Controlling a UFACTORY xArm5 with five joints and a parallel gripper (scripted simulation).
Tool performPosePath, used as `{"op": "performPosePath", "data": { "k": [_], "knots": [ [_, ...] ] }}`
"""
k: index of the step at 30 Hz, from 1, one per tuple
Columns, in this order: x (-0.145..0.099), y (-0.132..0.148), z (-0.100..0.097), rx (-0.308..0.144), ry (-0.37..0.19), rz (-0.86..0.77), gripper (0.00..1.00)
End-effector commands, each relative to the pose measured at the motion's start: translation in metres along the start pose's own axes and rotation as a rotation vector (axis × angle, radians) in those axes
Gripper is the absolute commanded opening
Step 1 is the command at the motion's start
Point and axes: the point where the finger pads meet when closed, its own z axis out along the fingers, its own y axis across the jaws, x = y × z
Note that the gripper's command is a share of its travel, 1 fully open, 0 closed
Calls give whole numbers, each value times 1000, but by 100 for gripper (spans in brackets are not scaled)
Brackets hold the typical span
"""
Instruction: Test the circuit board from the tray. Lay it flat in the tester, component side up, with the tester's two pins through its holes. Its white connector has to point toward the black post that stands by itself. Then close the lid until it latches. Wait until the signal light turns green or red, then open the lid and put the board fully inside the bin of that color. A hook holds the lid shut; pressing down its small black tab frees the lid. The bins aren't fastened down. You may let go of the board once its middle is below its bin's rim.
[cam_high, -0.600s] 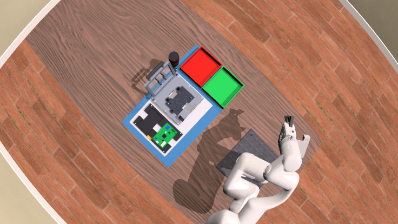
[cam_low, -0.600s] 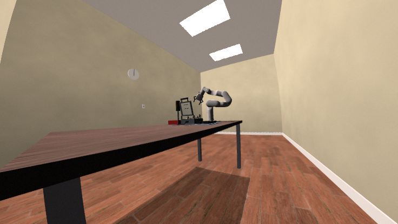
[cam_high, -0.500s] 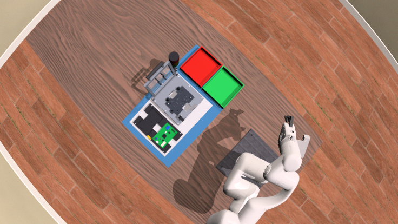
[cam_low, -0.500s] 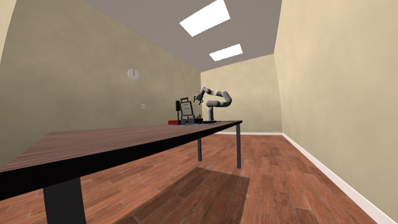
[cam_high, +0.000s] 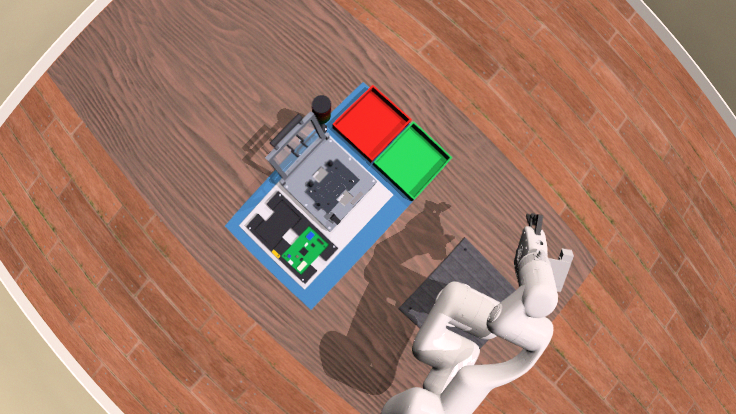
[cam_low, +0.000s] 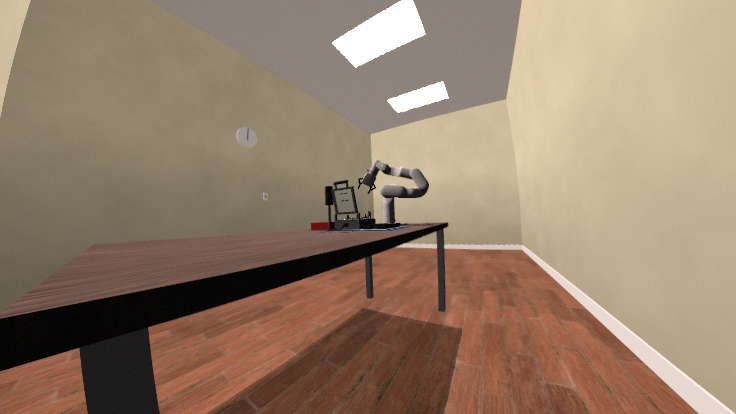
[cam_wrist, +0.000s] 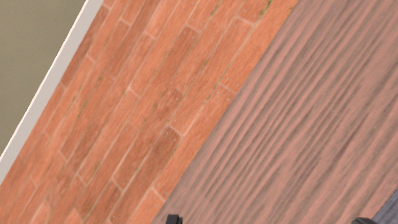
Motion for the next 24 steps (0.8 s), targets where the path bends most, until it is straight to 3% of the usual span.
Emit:
{"op": "performPosePath", "data": {
  "k": [1, 16, 24],
  "knots": [
    [0, -1, -1, 2, 0, -2, 100],
    [-25, -20, -13, -9, -82, -322, 100],
    [-47, -35, -23, -8, -149, -587, 100]
  ]
}}
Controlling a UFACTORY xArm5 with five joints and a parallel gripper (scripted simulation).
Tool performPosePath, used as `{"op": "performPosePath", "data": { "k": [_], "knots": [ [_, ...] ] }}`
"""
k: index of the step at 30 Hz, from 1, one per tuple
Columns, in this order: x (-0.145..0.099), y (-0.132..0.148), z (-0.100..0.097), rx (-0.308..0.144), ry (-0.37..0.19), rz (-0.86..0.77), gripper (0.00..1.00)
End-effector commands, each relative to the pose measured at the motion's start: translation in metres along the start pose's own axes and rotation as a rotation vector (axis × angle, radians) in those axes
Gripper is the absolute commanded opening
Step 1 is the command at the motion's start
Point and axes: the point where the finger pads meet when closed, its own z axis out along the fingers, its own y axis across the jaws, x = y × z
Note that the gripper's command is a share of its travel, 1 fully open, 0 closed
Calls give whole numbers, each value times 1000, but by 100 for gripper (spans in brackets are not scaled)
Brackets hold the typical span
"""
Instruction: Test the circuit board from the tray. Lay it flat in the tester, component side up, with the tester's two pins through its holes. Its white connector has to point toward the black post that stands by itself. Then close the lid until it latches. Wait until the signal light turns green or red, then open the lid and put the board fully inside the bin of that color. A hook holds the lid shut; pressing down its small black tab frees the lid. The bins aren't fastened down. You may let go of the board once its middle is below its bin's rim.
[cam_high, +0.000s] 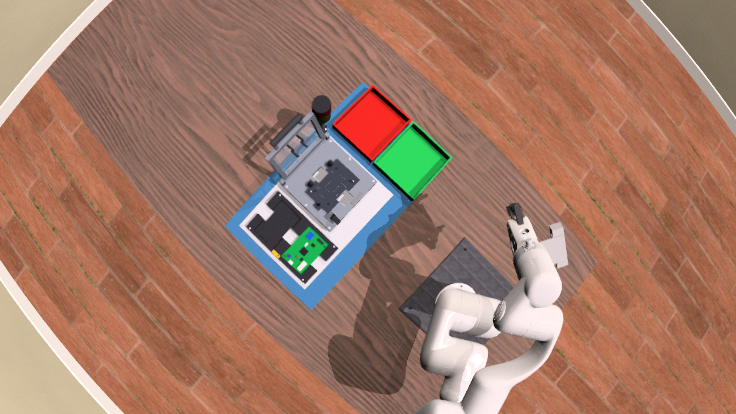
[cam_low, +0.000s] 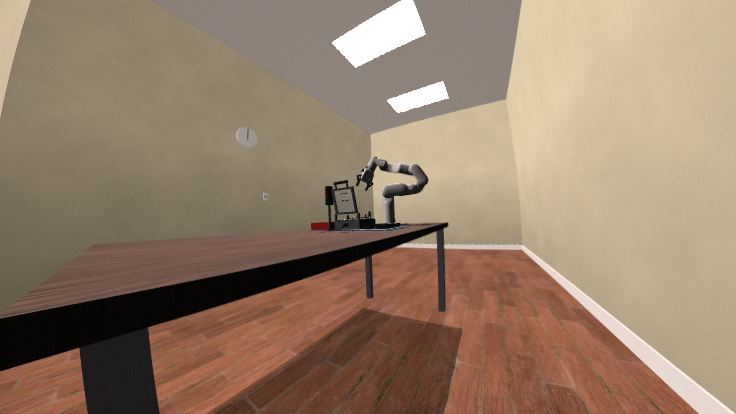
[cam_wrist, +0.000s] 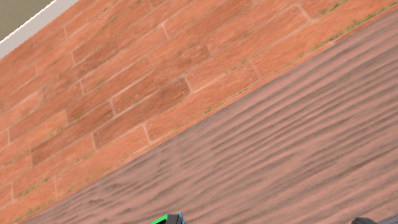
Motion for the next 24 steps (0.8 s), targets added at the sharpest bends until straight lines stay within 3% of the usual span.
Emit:
{"op": "performPosePath", "data": {
  "k": [1, 9, 10, 24],
  "knots": [
    [-9, -15, -6, 0, -43, -161, 100],
    [-19, -30, -10, 5, -83, -332, 100],
    [-24, -38, -13, 9, -102, -415, 100],
    [-52, -71, -23, 37, -186, -800, 100]
  ]
}}
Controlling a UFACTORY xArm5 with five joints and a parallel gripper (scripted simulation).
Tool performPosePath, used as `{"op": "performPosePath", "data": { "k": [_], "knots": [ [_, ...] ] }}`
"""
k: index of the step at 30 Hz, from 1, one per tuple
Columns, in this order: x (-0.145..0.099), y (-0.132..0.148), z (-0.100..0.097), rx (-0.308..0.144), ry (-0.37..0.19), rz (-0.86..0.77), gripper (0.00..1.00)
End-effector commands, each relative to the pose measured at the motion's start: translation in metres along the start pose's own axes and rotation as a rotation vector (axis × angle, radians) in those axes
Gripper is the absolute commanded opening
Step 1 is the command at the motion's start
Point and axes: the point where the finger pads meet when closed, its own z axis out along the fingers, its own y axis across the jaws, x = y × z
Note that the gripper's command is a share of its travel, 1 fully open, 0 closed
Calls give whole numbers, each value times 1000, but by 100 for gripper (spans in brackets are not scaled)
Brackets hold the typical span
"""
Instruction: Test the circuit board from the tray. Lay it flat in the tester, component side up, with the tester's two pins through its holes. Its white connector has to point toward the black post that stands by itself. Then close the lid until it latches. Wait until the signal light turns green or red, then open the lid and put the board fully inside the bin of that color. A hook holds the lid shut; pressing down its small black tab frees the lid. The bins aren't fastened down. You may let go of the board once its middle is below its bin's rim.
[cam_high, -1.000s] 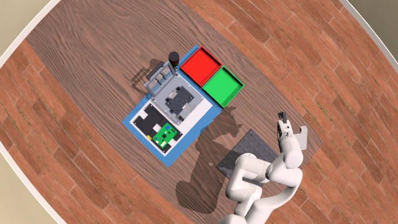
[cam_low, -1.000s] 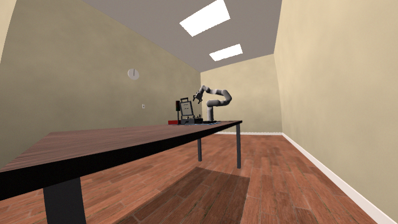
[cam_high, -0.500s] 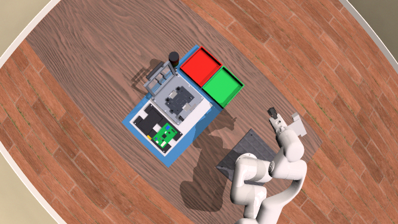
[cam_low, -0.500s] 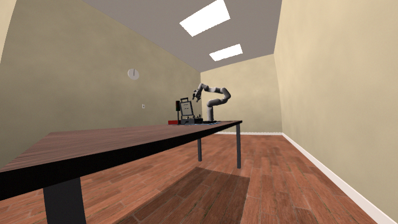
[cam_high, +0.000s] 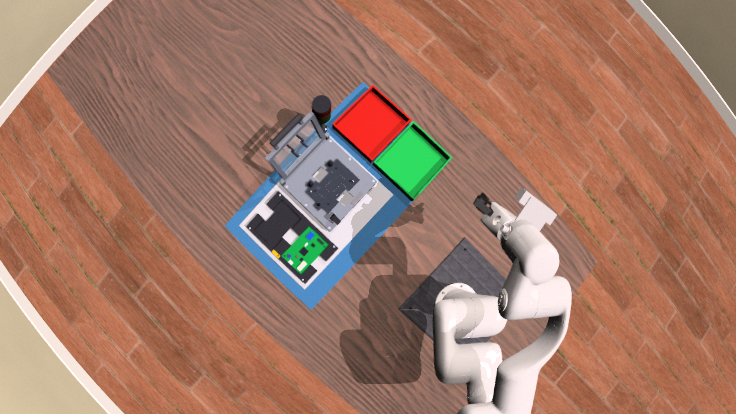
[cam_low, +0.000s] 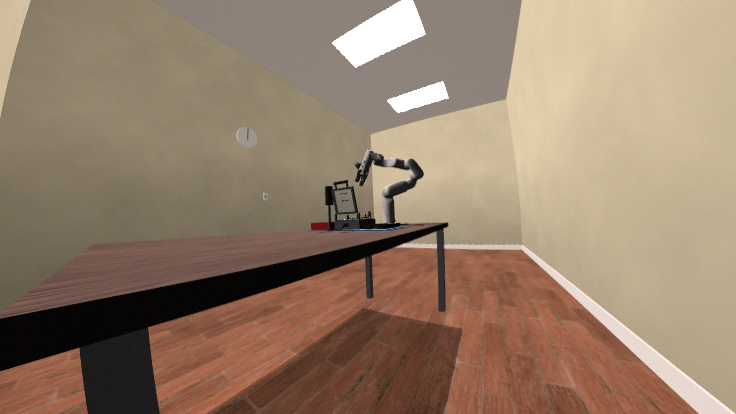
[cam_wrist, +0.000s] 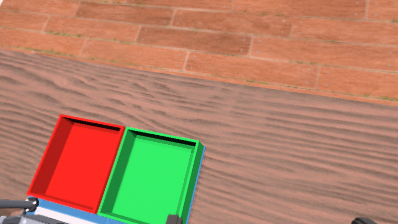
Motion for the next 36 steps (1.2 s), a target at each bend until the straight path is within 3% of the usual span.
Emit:
{"op": "performPosePath", "data": {
  "k": [1, 17, 19, 20, 34, 36],
  "knots": [
    [0, -17, -3, 9, -30, -134, 100],
    [-12, -74, -8, 54, -114, -606, 100],
    [-12, -74, -8, 54, -114, -606, 100],
    [-15, -84, -9, 64, -127, -689, 100],
    [-36, -133, -12, 114, -184, -1078, 100],
    [-36, -133, -12, 114, -184, -1078, 100]
  ]
}}
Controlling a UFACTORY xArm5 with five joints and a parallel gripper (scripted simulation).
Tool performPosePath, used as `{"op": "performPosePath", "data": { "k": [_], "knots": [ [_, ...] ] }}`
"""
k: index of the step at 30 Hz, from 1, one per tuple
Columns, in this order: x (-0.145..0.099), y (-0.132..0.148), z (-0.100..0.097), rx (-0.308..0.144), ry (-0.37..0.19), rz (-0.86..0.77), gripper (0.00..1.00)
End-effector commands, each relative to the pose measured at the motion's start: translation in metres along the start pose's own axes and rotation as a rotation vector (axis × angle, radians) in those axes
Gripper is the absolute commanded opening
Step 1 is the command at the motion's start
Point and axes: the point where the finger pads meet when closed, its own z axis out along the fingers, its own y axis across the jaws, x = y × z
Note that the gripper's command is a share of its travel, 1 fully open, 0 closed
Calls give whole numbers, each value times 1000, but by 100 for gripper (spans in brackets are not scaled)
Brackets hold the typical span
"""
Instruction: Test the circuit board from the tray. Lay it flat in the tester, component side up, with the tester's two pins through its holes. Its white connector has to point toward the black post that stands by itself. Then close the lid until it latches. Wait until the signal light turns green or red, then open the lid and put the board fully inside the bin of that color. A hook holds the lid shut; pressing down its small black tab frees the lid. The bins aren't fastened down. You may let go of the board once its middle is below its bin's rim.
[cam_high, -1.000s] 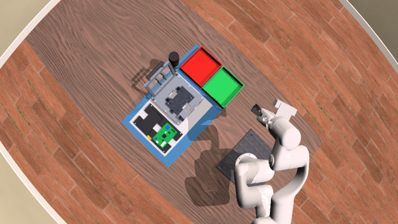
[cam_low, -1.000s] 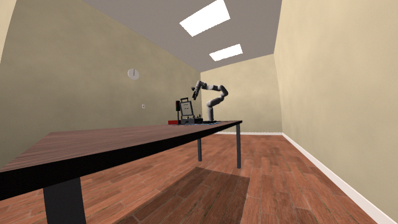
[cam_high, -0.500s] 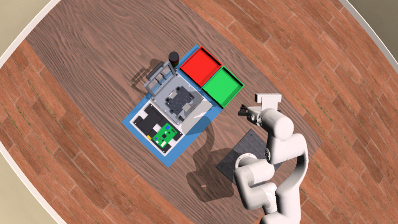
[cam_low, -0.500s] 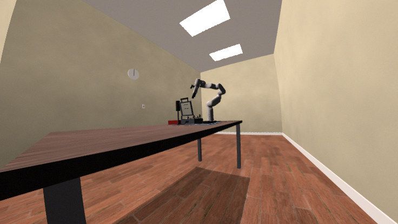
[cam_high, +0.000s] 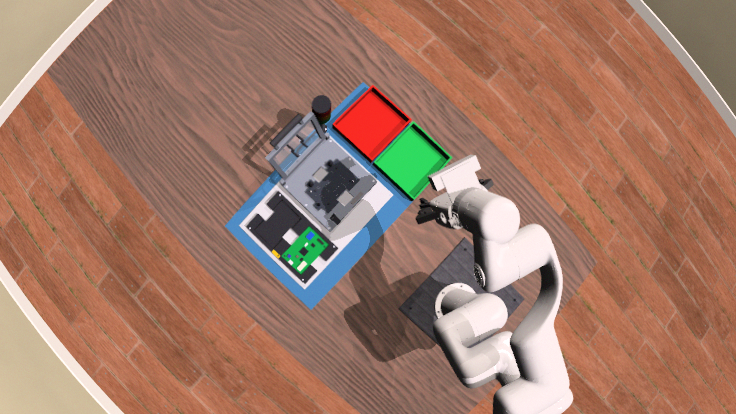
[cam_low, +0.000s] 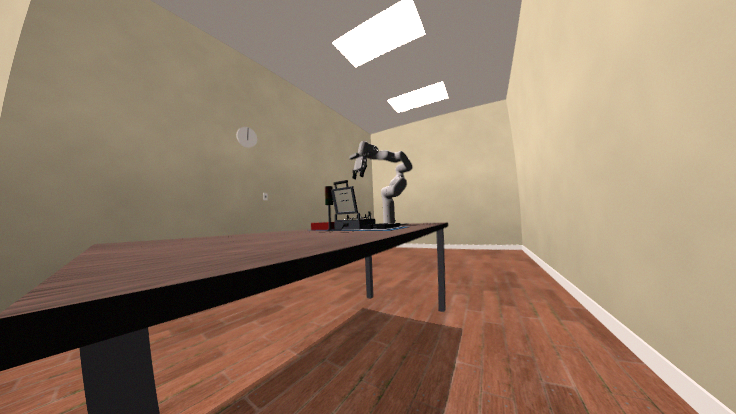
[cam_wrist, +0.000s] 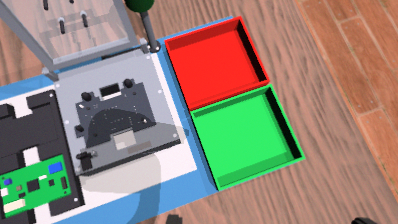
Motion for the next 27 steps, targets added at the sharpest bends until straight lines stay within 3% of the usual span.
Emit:
{"op": "performPosePath", "data": {
  "k": [1, 17, 18, 27],
  "knots": [
    [13, -20, 0, 19, -22, -164, 100],
    [35, -75, 5, 67, -64, -555, 100],
    [39, -88, 7, 78, -72, -640, 100],
    [46, -127, 12, 110, -93, -887, 100]
  ]
}}
